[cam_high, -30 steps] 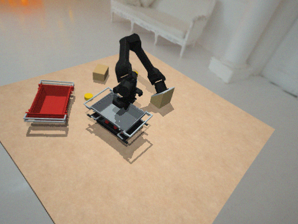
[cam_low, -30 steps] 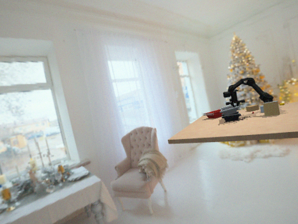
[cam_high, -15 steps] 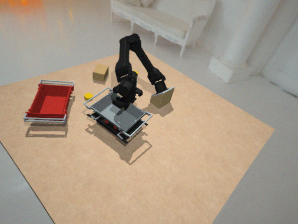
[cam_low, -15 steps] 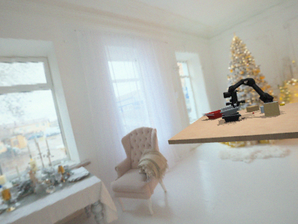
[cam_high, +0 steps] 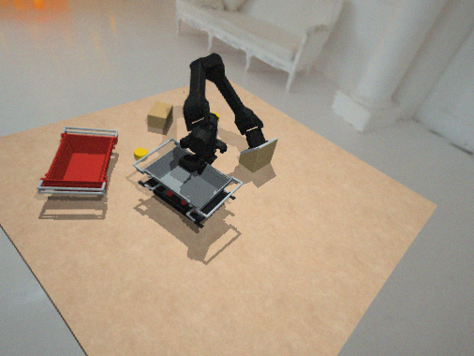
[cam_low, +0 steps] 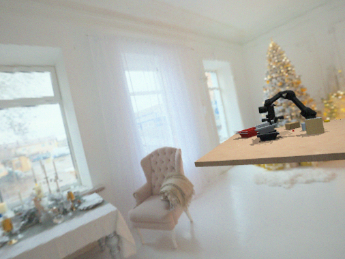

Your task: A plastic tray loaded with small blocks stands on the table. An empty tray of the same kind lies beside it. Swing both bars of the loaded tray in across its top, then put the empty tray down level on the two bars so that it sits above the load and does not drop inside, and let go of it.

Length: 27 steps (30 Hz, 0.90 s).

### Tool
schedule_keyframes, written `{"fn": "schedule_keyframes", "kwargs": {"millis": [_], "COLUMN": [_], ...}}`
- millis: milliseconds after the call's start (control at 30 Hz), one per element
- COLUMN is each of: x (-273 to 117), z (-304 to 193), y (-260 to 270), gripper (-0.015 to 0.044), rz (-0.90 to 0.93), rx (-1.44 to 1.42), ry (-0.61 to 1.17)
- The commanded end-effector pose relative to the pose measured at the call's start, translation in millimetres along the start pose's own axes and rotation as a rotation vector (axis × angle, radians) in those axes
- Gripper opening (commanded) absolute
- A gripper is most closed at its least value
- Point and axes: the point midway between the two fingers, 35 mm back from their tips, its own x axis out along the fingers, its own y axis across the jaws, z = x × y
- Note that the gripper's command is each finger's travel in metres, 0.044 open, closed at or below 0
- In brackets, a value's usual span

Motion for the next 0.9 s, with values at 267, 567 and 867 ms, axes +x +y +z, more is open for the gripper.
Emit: {"fn": "schedule_keyframes", "kwargs": {"millis": [267, 567, 867], "x": [13, 14, 14], "z": [2, 2, 2], "y": [-7, -8, -8], "gripper": [0.0000, 0.0000, 0.0000], "rz": [-0.024, -0.027, -0.027], "rx": [-0.005, -0.005, -0.005], "ry": [0.000, 0.000, 0.000]}}
